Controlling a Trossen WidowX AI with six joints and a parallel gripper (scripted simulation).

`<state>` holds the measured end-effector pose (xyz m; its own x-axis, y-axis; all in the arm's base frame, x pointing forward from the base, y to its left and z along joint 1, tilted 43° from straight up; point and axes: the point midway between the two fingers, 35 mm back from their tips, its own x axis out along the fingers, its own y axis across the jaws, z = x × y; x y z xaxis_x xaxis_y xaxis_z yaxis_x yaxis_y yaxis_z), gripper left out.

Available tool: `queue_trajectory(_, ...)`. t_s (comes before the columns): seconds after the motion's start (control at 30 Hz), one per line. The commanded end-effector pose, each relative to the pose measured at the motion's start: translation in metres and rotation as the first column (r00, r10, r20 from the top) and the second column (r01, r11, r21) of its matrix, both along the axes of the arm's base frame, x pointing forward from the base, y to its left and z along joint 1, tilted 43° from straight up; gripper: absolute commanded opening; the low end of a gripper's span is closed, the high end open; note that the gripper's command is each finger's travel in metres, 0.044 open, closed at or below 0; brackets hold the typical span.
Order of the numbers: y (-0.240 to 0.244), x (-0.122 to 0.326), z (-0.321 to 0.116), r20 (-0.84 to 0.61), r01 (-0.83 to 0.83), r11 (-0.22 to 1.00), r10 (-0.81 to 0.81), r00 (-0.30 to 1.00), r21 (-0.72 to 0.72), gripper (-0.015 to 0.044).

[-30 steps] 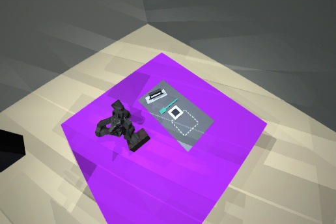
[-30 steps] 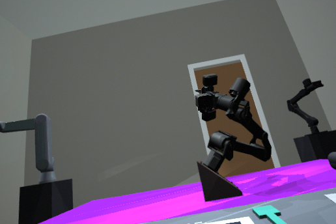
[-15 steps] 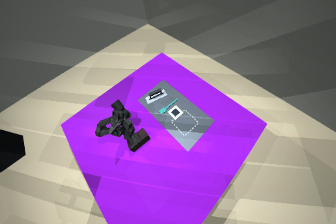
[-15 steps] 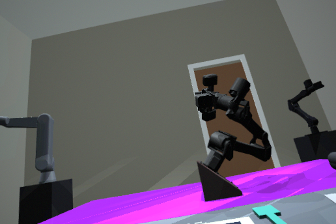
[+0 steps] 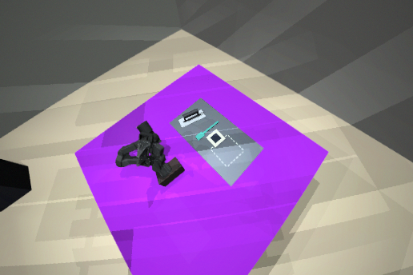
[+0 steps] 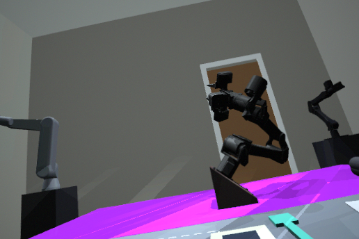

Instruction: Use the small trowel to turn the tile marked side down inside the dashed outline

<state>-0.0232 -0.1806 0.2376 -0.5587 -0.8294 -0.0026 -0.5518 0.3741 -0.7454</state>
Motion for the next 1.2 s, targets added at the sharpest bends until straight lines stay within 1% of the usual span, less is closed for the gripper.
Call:
queue_trajectory(0.0, -0.007, 0.014, 0.008, 0.027, -0.078, 0.997, 0.079, 0.997, -0.009, 0.0270)
queue_trajectory(0.37, -0.026, 0.067, 0.023, 0.141, -0.327, 0.945, 0.326, 0.935, -0.015, 0.0270)
queue_trajectory(0.67, -0.032, 0.116, 0.030, 0.280, -0.510, 0.860, 0.492, 0.825, -0.008, 0.0270)
queue_trajectory(0.93, -0.031, 0.159, 0.032, 0.418, -0.635, 0.773, 0.575, 0.703, 0.007, 0.0270)
queue_trajectory(1.17, -0.024, 0.195, 0.031, 0.545, -0.720, 0.694, 0.593, 0.592, 0.026, 0.0270)
